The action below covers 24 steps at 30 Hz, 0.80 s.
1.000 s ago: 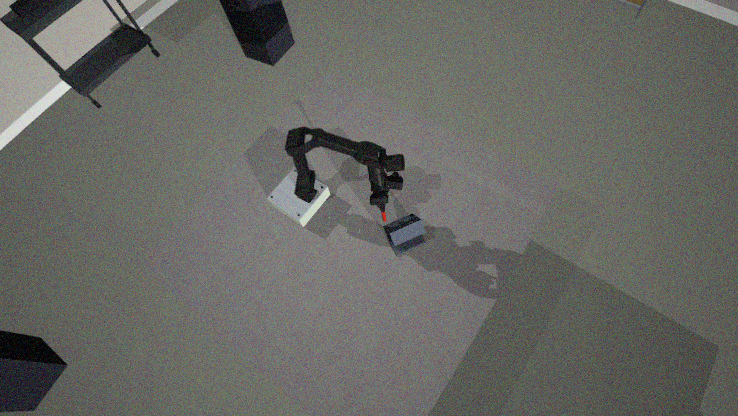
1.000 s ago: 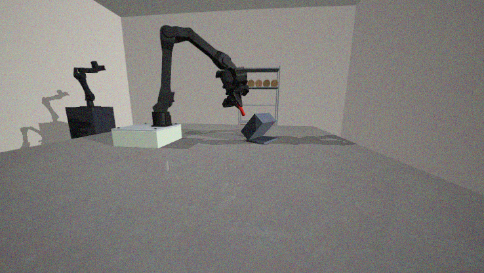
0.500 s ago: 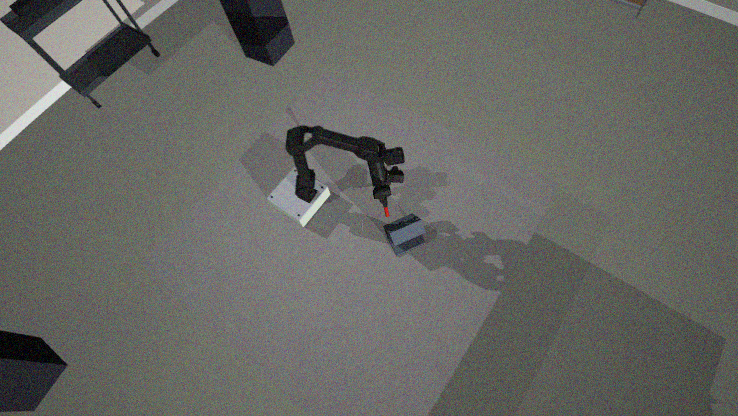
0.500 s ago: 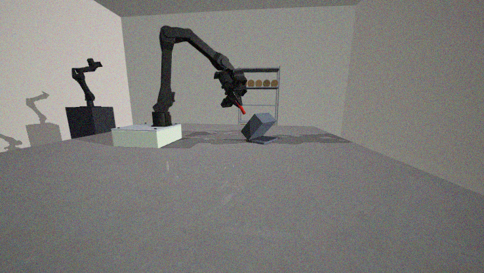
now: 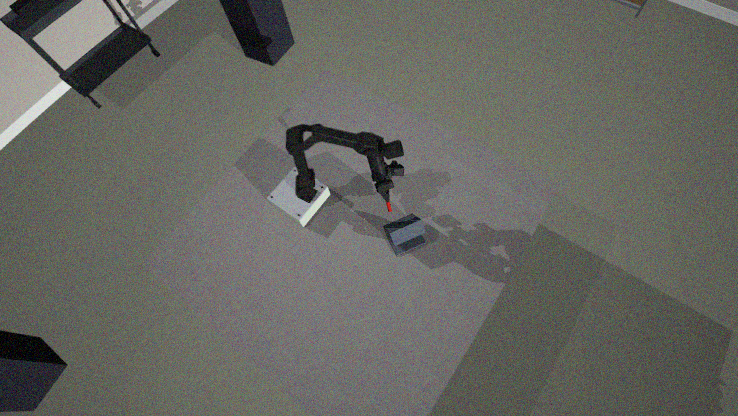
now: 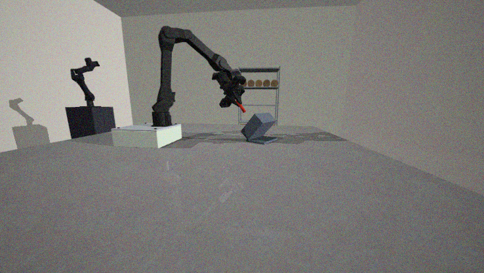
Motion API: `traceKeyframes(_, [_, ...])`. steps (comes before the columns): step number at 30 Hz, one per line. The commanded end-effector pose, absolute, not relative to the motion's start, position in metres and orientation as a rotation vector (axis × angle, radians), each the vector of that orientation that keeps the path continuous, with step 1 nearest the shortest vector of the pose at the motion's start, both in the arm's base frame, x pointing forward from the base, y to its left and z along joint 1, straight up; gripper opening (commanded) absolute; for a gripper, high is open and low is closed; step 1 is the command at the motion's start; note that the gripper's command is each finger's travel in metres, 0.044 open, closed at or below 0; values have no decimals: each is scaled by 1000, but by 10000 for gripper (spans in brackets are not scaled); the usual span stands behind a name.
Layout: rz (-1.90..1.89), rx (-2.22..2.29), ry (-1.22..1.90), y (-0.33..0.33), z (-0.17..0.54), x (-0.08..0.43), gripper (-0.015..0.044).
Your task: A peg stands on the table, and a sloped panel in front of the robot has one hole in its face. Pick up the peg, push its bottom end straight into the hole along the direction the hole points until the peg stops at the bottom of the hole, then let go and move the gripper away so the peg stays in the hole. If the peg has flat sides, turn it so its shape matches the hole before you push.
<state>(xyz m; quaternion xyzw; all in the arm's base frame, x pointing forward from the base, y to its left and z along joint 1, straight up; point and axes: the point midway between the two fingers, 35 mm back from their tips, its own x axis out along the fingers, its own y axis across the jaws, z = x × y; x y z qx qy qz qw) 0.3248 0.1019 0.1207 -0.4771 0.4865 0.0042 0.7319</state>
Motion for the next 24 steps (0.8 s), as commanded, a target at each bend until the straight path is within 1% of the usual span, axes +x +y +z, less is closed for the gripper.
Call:
traceKeyframes(1, [20, -1082, 1051, 108, 122, 323, 0])
traceKeyframes(12, [40, -1141, 1012, 119, 124, 320, 0])
traceKeyframes(24, [49, -1162, 995, 116, 113, 332, 0])
